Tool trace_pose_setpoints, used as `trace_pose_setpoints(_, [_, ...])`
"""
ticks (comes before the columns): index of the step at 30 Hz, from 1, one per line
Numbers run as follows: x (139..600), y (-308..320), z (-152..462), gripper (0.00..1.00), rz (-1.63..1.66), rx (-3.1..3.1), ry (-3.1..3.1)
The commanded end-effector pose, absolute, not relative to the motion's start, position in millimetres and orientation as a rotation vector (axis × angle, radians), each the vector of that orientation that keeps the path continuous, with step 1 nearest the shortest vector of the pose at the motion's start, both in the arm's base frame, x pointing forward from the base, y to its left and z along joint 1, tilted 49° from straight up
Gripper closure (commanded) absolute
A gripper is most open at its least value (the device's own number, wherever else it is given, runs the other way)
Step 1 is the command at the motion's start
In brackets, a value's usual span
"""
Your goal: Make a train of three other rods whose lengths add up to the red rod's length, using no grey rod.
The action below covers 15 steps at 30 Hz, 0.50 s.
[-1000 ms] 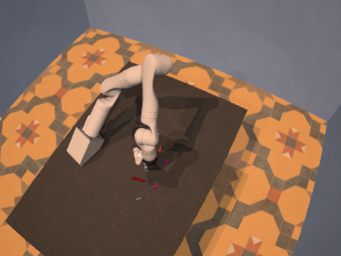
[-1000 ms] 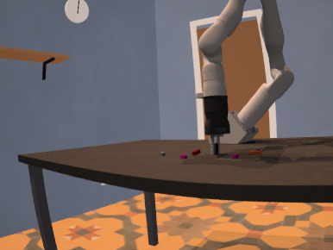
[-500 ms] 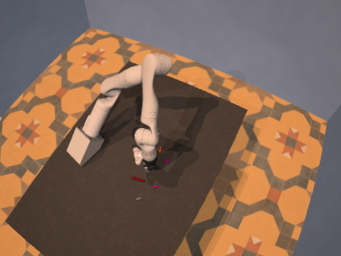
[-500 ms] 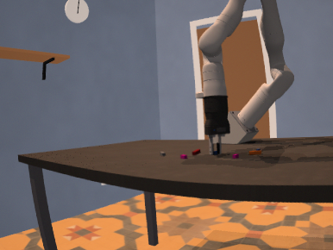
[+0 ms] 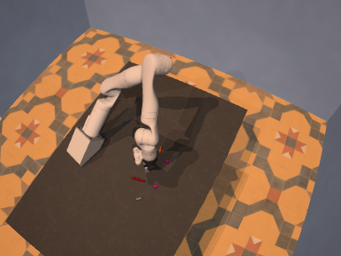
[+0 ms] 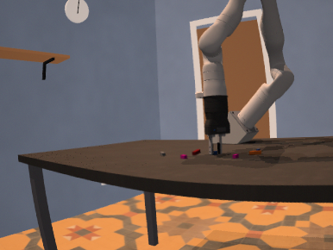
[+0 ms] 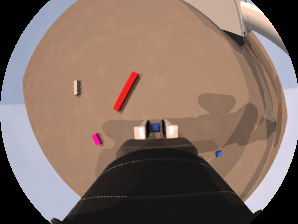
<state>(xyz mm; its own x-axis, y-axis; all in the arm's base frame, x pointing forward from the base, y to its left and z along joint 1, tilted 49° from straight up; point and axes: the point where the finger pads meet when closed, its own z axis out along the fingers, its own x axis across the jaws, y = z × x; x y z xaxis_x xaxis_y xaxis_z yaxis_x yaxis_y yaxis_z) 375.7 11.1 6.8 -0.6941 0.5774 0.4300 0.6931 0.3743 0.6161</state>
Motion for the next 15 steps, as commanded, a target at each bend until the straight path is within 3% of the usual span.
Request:
trace_pose_setpoints(1, [375.8,8.1,8.7,0.46,-1.221,-1.159,-2.485])
trace_pose_setpoints(15, [365.3,-30.5,43.8,0.46,-1.221,-1.159,-2.485])
